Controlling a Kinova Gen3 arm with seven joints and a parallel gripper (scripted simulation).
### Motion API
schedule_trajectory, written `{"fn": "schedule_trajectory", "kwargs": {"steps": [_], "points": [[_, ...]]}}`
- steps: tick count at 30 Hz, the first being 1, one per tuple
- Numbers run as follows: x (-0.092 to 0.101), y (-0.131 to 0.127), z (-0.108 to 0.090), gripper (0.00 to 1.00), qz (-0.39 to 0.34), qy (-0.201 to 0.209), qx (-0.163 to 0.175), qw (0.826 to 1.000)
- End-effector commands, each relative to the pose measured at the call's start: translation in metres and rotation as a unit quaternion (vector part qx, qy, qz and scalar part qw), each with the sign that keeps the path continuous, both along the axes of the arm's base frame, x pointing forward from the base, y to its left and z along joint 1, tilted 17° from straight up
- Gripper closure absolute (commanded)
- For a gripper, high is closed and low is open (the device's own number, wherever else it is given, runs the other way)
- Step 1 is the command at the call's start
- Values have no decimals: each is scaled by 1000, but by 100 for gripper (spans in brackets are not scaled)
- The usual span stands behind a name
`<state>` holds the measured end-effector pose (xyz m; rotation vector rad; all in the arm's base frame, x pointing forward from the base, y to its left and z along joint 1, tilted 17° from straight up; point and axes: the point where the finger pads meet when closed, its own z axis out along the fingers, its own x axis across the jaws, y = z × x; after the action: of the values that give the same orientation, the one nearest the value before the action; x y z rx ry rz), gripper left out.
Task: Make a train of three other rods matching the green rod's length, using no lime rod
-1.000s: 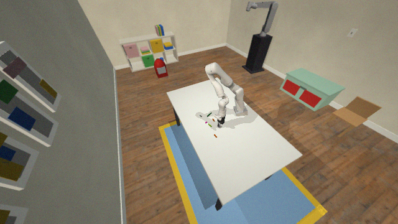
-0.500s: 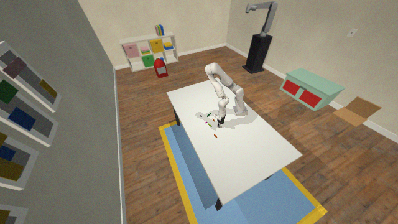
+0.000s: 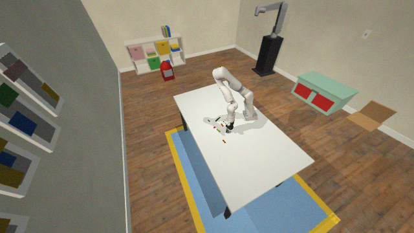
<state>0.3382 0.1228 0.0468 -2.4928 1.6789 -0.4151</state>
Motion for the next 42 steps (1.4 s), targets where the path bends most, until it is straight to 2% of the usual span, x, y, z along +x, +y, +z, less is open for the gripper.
{"fn": "schedule_trajectory", "kwargs": {"steps": [1,39,40,42], "points": [[-1,0,-2,76,1,2,0,1000],[-1,0,-3,76,1,2,0,1000],[-1,0,-3,70,1,2,0,1000],[-1,0,-3,70,1,2,0,1000]]}}
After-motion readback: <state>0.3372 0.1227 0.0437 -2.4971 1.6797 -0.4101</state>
